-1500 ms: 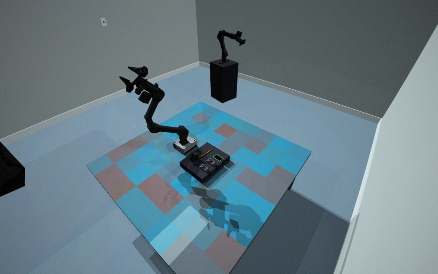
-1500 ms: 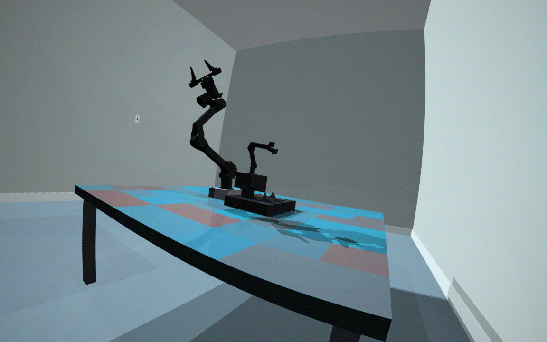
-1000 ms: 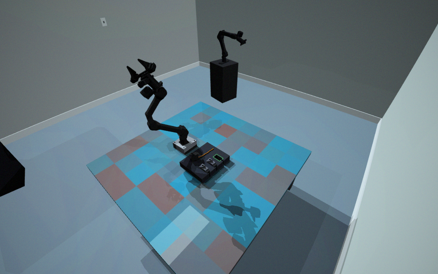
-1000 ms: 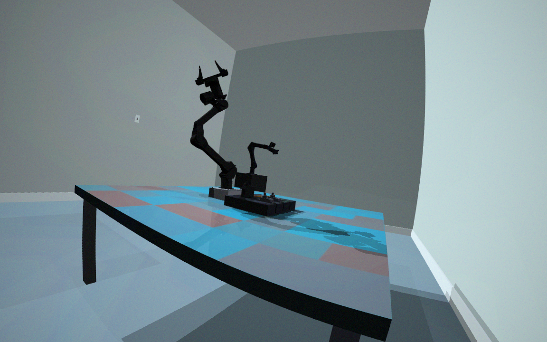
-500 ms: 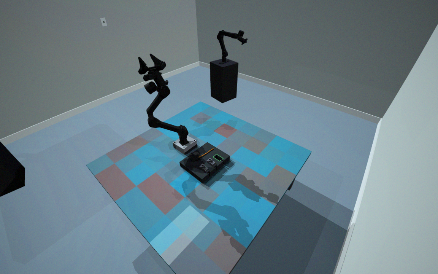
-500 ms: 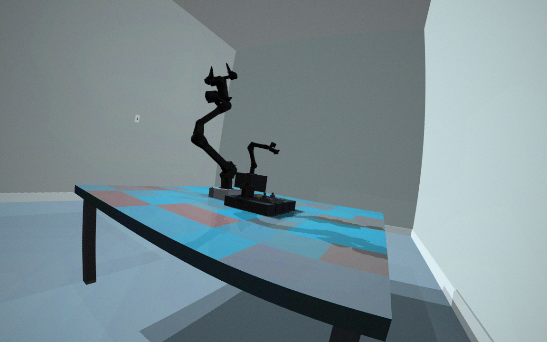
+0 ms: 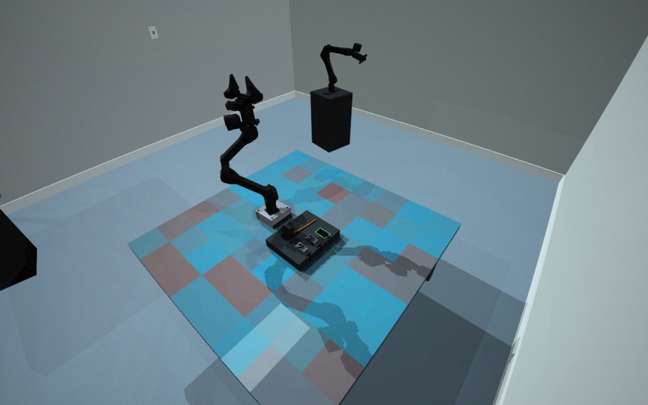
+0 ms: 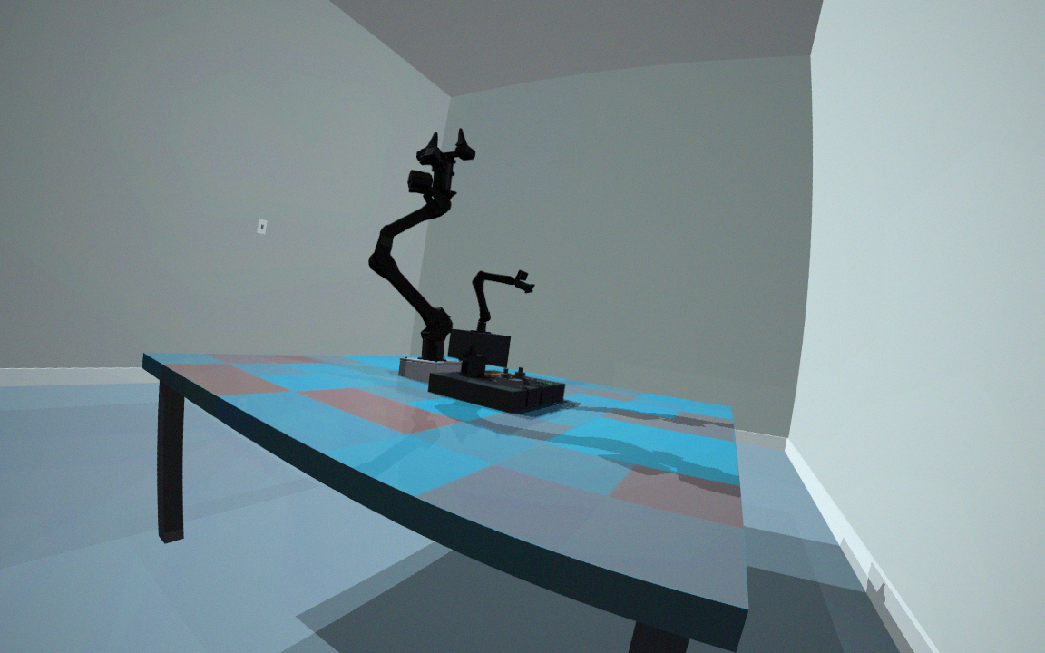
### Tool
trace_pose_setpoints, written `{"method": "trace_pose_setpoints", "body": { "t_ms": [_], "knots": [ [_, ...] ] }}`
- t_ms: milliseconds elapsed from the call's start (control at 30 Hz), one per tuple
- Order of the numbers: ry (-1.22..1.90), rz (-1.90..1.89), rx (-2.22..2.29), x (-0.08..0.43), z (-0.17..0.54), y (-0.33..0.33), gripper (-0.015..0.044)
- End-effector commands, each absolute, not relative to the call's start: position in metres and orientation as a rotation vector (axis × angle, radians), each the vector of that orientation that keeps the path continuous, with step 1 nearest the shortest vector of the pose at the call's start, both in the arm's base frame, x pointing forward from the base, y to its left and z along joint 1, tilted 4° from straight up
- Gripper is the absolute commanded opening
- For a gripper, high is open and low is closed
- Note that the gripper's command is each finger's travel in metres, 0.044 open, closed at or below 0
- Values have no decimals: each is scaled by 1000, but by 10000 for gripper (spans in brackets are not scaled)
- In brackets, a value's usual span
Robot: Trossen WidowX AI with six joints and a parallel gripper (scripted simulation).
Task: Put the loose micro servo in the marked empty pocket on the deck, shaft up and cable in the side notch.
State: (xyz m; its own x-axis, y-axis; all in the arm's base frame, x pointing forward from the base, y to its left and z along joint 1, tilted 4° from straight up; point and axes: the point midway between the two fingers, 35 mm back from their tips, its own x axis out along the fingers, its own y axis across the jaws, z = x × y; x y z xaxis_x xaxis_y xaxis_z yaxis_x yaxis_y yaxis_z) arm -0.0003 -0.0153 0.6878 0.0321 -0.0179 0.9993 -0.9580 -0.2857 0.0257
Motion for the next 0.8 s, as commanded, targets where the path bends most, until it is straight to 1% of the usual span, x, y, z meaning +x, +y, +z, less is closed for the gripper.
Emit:
{"method": "trace_pose_setpoints", "body": {
  "t_ms": [0,433,767],
  "knots": [
    [-1031,1335,1385,8,686,1,440],
    [-944,1153,1109,44,674,62,440],
    [-849,997,844,84,652,108,440]
  ]
}}
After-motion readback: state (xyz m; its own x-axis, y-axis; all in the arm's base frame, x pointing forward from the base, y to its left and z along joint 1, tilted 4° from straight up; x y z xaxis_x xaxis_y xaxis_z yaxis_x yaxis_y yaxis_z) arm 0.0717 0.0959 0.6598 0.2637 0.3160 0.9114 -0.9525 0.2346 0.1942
